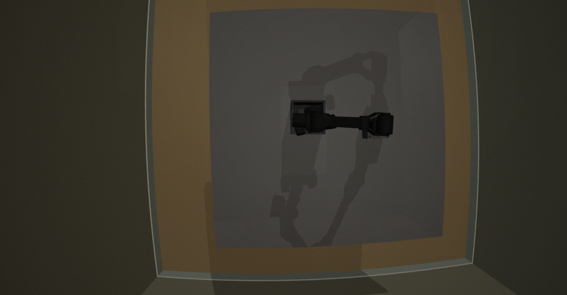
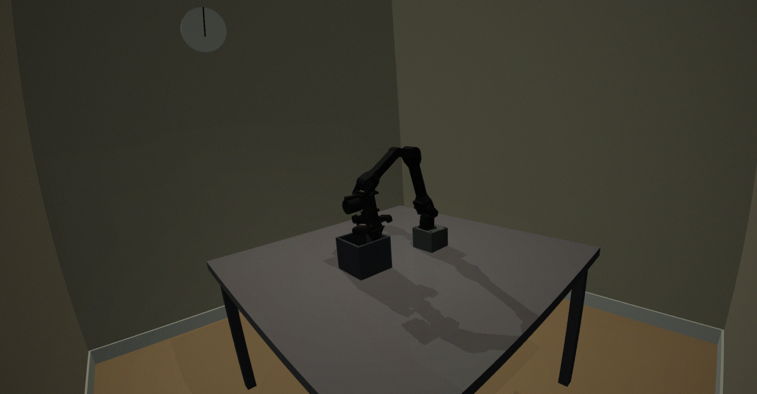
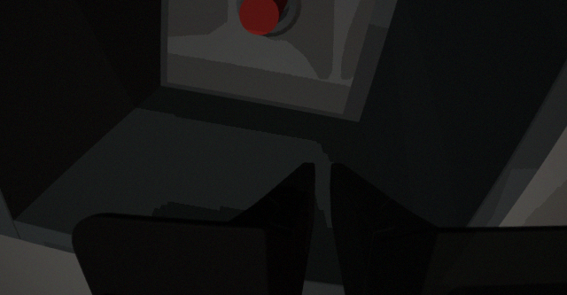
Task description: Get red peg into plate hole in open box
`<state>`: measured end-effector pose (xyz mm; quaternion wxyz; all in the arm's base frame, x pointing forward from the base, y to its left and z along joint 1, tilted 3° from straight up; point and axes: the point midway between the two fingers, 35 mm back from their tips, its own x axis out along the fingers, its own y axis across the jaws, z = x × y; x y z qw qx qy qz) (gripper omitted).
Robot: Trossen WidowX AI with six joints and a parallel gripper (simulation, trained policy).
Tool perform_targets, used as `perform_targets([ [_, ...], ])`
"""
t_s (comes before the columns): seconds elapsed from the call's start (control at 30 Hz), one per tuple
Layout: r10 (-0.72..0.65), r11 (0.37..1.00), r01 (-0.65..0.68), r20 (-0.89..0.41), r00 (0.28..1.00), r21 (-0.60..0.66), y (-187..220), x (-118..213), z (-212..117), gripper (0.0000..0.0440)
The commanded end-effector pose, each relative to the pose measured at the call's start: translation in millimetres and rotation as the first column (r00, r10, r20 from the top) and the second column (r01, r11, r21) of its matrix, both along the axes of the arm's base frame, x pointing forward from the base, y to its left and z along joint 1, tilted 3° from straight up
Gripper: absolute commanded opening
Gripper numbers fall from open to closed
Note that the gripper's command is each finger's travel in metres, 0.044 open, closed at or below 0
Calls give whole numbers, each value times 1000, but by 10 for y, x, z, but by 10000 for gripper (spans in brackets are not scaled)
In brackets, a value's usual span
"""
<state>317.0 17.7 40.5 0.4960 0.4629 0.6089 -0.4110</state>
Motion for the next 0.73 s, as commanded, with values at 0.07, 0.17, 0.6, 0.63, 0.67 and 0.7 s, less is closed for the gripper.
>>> perform_targets([
  [0.07,-30,999,29,11,999,38,10,58,152,6],
  [0.17,-44,997,42,35,998,61,-15,142,243,0],
  [0.6,-85,979,59,124,989,195,-77,394,684,14],
  [0.63,-85,977,57,134,987,205,-86,411,726,15],
  [0.67,-86,976,54,144,986,213,-97,429,771,16],
  [0.7,-86,974,50,155,984,221,-109,446,817,17],
])
